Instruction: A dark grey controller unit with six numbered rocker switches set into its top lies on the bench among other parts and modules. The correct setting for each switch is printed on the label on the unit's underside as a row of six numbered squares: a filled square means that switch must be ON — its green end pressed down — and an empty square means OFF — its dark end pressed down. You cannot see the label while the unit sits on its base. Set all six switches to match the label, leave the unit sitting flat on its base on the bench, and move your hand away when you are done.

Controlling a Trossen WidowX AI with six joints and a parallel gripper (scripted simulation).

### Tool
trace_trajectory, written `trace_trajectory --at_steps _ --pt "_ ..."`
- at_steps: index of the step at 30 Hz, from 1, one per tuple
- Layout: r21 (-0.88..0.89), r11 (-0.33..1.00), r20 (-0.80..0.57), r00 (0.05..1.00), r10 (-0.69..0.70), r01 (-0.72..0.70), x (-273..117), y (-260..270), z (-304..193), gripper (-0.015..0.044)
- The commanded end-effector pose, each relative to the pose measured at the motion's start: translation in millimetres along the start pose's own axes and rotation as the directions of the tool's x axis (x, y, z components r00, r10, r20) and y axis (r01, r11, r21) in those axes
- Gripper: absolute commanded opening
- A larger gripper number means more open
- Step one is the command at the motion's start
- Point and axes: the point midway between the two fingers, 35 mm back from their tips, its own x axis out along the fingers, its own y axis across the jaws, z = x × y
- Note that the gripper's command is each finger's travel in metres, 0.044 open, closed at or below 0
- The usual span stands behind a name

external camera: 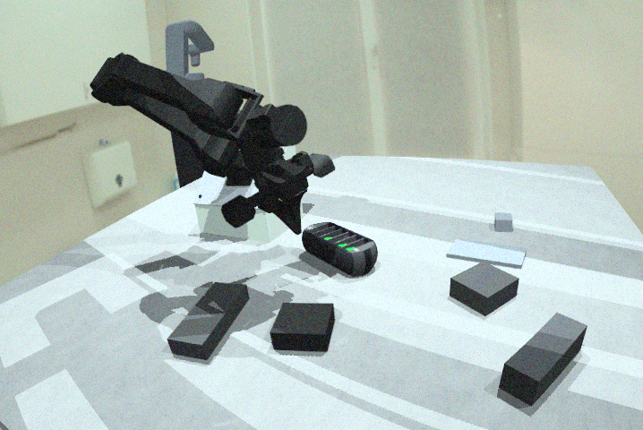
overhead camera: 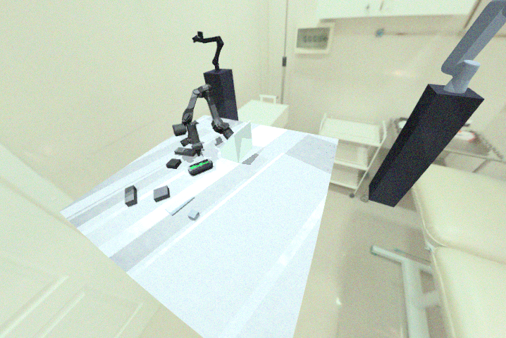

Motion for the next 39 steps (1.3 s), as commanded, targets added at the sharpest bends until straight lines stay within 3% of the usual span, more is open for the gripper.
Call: trace_trajectory --at_steps 1,39 --pt "-0.075 0.997 -0.113 0.993 0.024 -0.033 7.8 6.3 -28.2 0.0" --pt "-0.075 0.997 -0.113 0.993 0.023 -0.032 55.2 -6.9 -32.3 0.0"
